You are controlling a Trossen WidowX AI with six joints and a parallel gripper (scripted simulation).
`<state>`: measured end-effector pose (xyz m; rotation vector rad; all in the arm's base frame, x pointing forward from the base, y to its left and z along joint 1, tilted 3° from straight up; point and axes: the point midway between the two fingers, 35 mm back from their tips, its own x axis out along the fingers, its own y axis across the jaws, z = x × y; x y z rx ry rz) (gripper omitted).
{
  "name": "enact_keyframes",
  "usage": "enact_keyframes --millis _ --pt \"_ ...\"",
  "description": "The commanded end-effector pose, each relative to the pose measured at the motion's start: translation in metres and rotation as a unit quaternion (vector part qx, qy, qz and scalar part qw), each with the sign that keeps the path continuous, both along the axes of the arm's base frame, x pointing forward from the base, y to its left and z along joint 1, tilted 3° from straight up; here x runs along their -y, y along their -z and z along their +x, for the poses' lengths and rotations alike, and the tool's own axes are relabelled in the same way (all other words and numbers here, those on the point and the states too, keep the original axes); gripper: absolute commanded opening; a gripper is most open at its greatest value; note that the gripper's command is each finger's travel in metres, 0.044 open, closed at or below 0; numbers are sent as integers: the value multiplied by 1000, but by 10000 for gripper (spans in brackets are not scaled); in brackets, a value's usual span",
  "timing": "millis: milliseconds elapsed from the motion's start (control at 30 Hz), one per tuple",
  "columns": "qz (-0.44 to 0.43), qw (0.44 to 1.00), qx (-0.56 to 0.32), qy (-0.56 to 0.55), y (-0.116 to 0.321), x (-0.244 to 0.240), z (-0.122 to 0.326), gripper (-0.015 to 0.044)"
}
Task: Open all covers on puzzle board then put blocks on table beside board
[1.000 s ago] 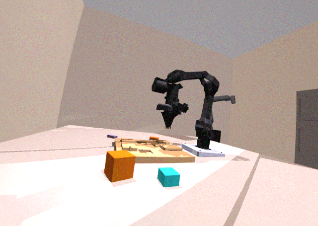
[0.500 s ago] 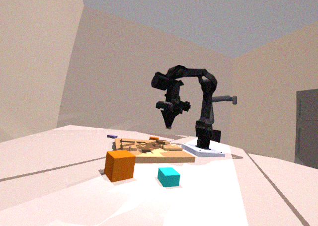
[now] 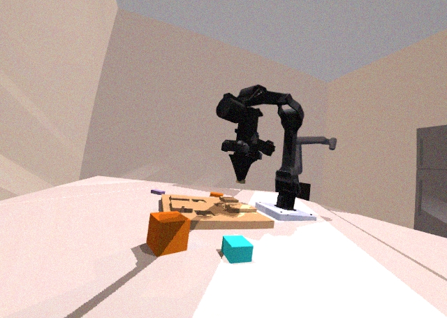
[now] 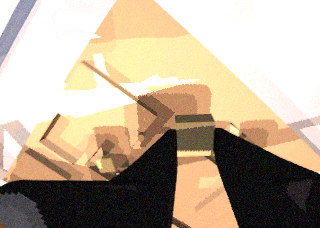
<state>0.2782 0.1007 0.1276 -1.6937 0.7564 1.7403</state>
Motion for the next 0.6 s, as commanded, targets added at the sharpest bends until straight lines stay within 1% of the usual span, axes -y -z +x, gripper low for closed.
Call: enact_keyframes --millis 0,567 --pt "1 1000 -3 0 1 -16 2 80" --pt "5 1000 -4 0 3 -79 0 80"
